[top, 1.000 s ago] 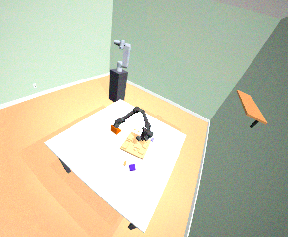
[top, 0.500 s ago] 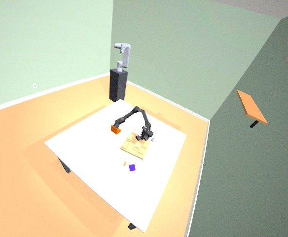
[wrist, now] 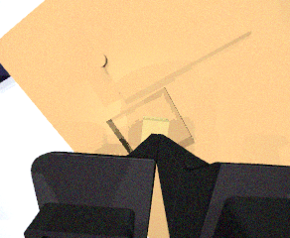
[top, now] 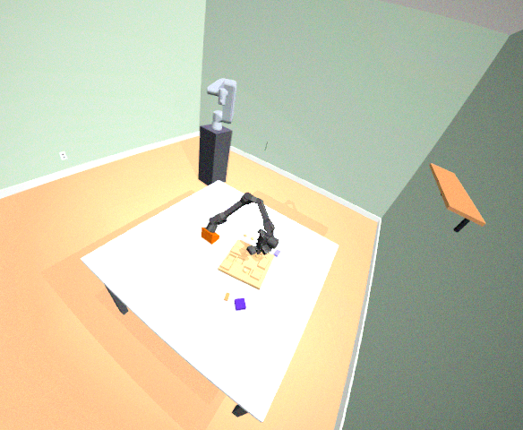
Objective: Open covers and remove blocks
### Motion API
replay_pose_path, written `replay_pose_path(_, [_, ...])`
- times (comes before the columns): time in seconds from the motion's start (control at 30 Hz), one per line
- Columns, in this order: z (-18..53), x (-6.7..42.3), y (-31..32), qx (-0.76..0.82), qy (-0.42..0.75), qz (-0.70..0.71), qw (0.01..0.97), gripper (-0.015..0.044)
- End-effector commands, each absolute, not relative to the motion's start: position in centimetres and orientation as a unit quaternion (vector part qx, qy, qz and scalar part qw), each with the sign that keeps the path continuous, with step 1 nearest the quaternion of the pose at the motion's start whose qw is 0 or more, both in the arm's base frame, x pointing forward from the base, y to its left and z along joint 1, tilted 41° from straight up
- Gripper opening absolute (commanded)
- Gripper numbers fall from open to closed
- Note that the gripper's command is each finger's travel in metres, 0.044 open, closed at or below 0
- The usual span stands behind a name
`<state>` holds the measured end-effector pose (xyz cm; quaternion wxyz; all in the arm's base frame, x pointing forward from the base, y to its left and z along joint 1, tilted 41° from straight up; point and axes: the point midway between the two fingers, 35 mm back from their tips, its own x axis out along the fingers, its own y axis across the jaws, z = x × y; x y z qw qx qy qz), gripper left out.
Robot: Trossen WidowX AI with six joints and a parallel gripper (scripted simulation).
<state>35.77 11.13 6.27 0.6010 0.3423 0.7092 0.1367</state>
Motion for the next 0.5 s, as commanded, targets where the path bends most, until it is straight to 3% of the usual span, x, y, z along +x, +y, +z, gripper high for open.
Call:
replay_pose_path(0.0, [6.38,35.81,11.12,0.342,0.708,0.139,0.602,0.0])
replay_pose_path(0.47, [6.25,35.78,11.16,0.342,0.709,0.137,0.601,0.0])
